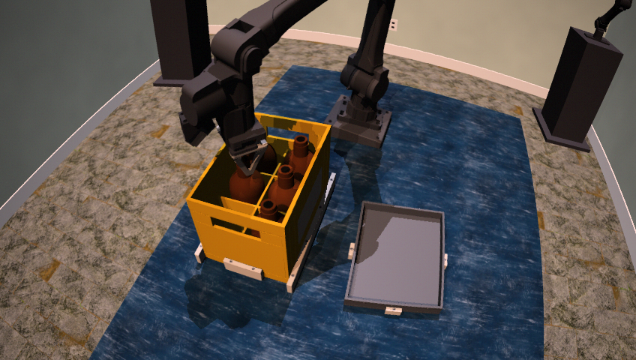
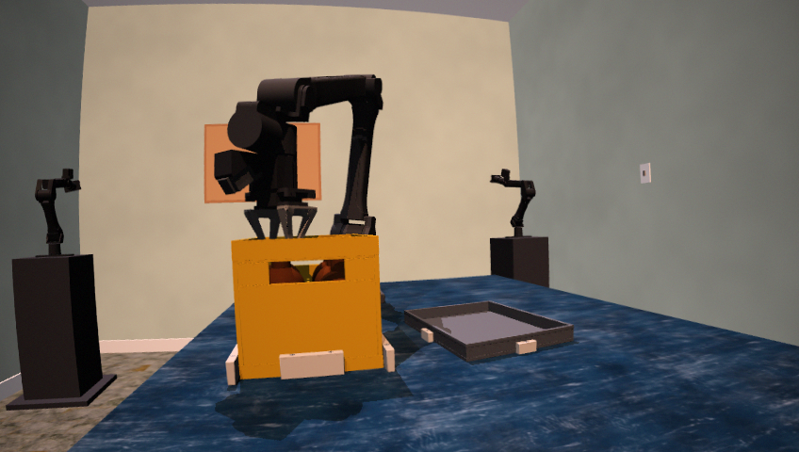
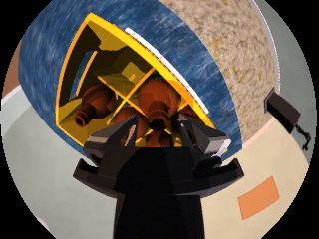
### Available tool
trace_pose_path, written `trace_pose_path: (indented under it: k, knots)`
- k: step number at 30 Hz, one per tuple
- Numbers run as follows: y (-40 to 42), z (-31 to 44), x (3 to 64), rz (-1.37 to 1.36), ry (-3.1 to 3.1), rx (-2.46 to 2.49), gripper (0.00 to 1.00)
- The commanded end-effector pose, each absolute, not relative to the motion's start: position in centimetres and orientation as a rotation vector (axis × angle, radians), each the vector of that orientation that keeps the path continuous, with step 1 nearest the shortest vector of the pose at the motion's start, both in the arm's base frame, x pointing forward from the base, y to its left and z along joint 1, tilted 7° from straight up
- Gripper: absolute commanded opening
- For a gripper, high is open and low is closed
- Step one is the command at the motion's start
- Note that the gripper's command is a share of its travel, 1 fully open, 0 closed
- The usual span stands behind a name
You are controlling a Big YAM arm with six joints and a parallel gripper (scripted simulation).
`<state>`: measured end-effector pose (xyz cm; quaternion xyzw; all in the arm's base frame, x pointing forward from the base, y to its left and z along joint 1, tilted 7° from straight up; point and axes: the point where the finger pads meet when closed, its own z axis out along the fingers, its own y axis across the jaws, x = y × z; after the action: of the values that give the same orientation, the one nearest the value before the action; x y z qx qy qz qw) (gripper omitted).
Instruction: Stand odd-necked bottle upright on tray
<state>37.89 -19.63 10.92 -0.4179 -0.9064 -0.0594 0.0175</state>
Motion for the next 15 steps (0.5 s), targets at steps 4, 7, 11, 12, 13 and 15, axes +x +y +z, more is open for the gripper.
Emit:
trace_pose_path:
  k: [4,7,11,12,13,15]
  knots:
    - [-19.38,9.92,38.43,-0.190,-2.813,-1.301,0.61]
    - [-19.69,10.29,38.96,-0.189,-2.827,-1.306,0.61]
    - [-19.43,9.89,38.52,-0.190,-2.813,-1.301,0.61]
    - [-19.43,9.89,38.52,-0.190,-2.813,-1.301,0.61]
    - [-19.79,10.52,39.18,-0.189,-2.834,-1.307,0.61]
    - [-19.75,10.41,39.12,-0.189,-2.832,-1.307,0.61]
